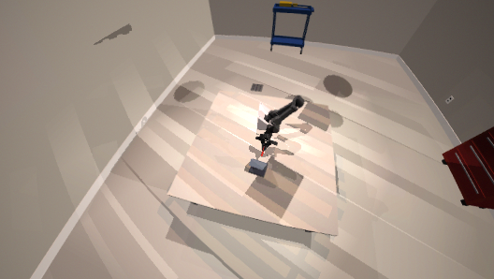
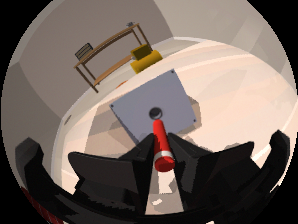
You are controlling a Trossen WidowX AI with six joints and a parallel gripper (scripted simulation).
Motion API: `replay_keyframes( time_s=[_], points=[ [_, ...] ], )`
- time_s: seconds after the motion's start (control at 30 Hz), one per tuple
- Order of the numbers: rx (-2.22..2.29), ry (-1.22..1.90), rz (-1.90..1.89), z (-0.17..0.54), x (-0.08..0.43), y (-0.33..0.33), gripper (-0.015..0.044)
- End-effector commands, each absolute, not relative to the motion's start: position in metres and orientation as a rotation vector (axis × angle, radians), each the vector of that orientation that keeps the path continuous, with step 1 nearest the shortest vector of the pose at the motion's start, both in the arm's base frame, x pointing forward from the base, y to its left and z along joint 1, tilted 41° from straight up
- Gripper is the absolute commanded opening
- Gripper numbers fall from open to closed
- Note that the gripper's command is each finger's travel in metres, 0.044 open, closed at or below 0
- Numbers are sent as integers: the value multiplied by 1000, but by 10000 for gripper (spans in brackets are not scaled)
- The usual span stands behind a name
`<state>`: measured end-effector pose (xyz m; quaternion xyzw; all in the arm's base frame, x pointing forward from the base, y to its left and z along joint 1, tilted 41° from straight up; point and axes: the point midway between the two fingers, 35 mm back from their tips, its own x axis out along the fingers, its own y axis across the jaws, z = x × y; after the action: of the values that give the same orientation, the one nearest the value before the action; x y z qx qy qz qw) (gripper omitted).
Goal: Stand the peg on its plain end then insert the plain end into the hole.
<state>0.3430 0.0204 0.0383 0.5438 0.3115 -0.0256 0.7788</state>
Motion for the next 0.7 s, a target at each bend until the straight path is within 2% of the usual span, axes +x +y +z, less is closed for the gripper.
replay_keyframes(
  time_s=[0.0,0.67],
  points=[
    [1188,666,-60,35,346,22,0],
    [1186,625,-49,31,353,24,0]
  ],
)
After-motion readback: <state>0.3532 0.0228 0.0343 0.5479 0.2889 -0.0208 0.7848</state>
